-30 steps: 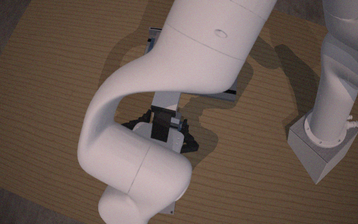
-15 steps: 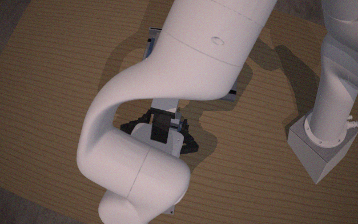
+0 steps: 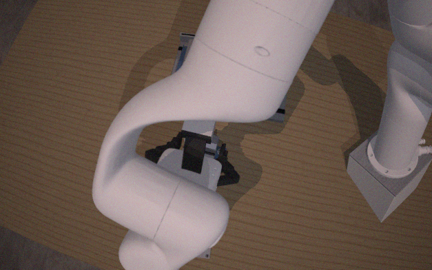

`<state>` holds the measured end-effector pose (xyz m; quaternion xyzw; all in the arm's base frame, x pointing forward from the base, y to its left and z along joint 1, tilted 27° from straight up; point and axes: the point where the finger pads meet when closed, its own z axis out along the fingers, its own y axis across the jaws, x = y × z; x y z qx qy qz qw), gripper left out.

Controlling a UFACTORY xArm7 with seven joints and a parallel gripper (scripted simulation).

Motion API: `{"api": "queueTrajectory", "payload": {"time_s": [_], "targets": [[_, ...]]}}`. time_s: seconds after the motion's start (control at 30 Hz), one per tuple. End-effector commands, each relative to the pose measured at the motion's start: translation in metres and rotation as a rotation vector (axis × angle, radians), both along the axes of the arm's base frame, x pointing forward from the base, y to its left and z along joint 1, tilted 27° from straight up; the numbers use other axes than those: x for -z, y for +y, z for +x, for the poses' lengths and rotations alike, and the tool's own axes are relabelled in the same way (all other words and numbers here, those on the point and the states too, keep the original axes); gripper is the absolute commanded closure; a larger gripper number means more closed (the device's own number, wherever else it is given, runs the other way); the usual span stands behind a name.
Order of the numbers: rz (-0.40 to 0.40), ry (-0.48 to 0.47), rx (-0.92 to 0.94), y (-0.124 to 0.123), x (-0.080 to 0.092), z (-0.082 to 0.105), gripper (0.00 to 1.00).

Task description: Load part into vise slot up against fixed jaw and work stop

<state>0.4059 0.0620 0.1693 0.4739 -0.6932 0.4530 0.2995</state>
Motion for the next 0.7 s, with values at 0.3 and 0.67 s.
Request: {"api": "queueTrajectory", "payload": {"time_s": [0.3, 0.67], "targets": [[0.002, -0.003, -0.002, 0.0014, -0.001, 0.0005, 1.0], [0.002, -0.003, -0.002, 0.0014, -0.001, 0.0005, 1.0]]}}
